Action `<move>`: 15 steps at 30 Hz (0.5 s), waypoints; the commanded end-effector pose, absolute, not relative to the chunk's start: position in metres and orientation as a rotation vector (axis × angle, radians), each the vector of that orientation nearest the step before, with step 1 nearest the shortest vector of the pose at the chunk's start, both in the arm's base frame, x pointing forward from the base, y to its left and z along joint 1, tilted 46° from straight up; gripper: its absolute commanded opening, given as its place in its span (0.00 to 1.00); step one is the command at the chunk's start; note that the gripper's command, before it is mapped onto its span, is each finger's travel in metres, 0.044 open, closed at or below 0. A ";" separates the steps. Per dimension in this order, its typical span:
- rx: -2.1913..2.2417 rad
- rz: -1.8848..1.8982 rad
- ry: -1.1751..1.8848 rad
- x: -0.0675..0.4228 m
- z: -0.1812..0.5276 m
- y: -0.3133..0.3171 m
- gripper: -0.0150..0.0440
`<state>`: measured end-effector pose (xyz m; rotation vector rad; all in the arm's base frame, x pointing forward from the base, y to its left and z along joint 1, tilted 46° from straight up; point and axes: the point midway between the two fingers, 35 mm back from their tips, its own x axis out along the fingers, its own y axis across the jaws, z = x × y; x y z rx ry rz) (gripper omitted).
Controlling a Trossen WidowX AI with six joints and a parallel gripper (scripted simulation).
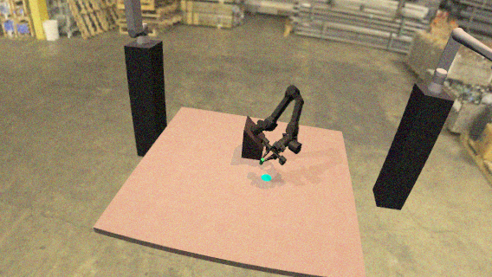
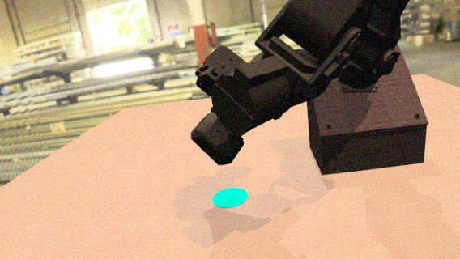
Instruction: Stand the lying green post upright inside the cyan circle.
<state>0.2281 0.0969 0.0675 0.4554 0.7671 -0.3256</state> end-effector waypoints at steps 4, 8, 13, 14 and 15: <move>0.486 -0.328 0.712 0.227 0.071 0.097 0.29; 0.501 -0.328 0.684 0.227 0.073 0.097 0.29; 0.520 -0.328 0.650 0.226 0.076 0.098 0.29; 0.524 -0.328 0.643 0.226 0.076 0.098 0.29; 0.528 -0.328 0.636 0.226 0.077 0.098 0.29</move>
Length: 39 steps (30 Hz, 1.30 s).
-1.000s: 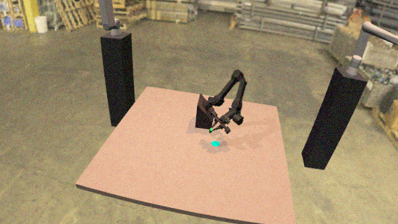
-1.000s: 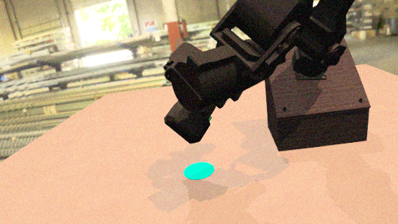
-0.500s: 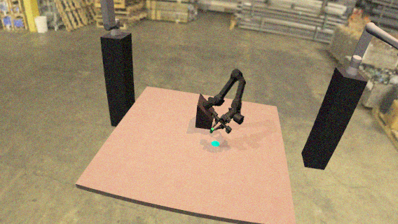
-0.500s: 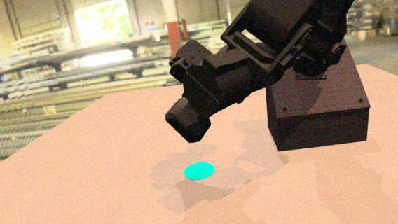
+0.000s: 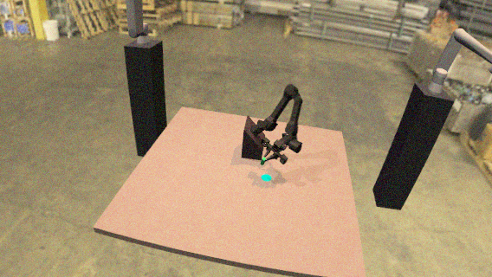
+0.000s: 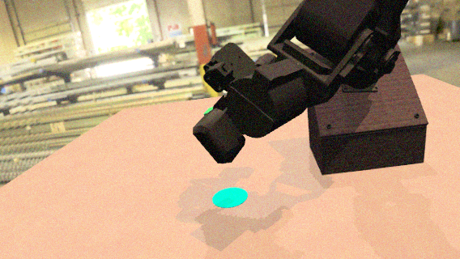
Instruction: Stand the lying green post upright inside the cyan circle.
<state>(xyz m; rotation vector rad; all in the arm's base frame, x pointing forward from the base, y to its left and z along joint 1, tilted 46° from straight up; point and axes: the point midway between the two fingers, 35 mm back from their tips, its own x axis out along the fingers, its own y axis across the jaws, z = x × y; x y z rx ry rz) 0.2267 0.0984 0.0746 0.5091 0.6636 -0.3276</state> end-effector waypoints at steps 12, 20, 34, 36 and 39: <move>0.579 -0.325 0.555 0.224 0.083 0.099 0.29; 0.617 -0.321 0.502 0.222 0.087 0.099 0.29; 0.688 -0.311 0.411 0.219 0.094 0.099 0.29; 0.699 -0.309 0.399 0.218 0.096 0.099 0.29; 0.715 -0.307 0.380 0.217 0.097 0.099 0.29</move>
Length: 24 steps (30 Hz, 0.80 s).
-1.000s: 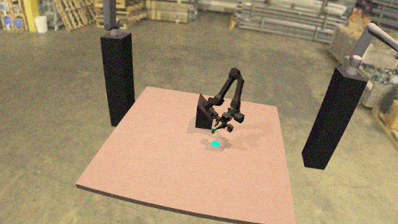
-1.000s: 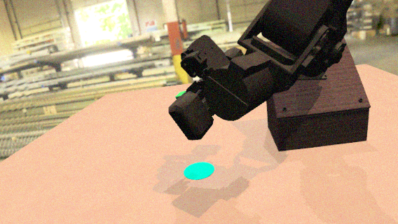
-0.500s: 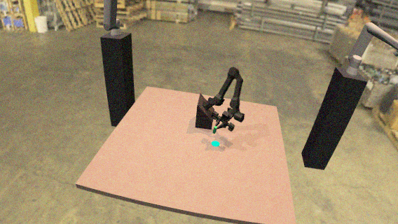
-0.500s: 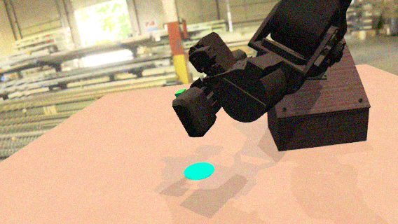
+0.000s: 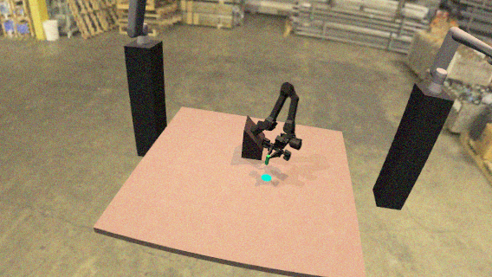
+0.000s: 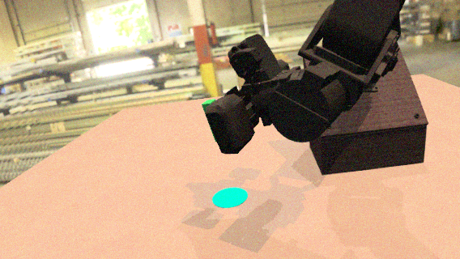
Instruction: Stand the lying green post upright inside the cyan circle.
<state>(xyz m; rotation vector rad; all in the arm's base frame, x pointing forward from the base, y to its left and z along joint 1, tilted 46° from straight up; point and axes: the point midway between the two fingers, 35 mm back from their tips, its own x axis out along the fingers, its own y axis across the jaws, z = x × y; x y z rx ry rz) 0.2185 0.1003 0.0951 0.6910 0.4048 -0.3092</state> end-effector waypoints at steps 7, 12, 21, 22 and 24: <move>0.755 -0.300 0.336 0.215 0.101 0.099 0.29; 0.784 -0.295 0.305 0.213 0.103 0.099 0.29; 0.798 -0.292 0.290 0.212 0.105 0.099 0.29; 0.798 -0.292 0.290 0.212 0.105 0.099 0.29; 0.798 -0.292 0.290 0.212 0.105 0.099 0.29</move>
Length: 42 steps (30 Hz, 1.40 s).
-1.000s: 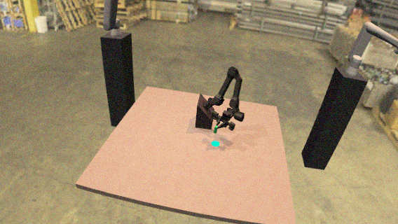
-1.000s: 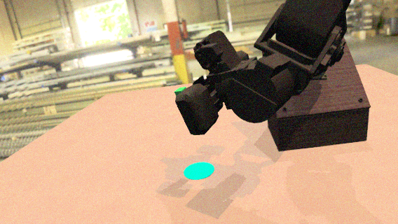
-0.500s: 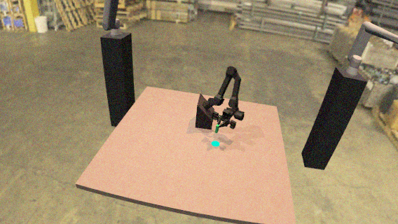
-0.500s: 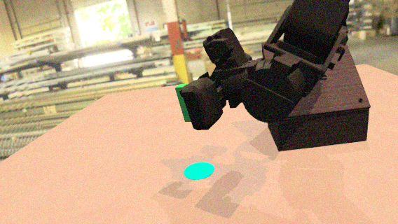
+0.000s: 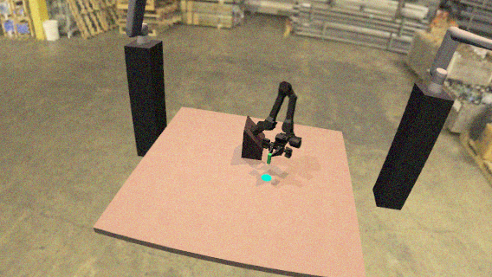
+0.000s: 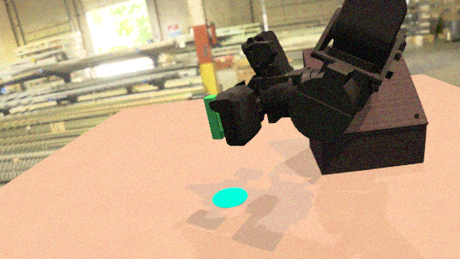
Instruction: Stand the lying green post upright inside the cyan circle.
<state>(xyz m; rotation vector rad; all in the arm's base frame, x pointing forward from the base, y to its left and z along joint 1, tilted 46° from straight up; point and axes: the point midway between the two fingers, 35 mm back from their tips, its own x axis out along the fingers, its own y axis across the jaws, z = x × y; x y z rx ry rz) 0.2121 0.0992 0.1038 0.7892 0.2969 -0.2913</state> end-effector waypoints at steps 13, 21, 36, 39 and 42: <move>0.799 -0.294 0.293 0.212 0.101 0.104 0.29; 0.800 -0.298 0.297 0.213 0.092 0.117 0.29; 0.800 -0.300 0.300 0.211 0.071 0.140 0.29; 0.800 -0.300 0.299 0.211 0.066 0.144 0.29; 0.799 -0.299 0.298 0.210 0.061 0.148 0.29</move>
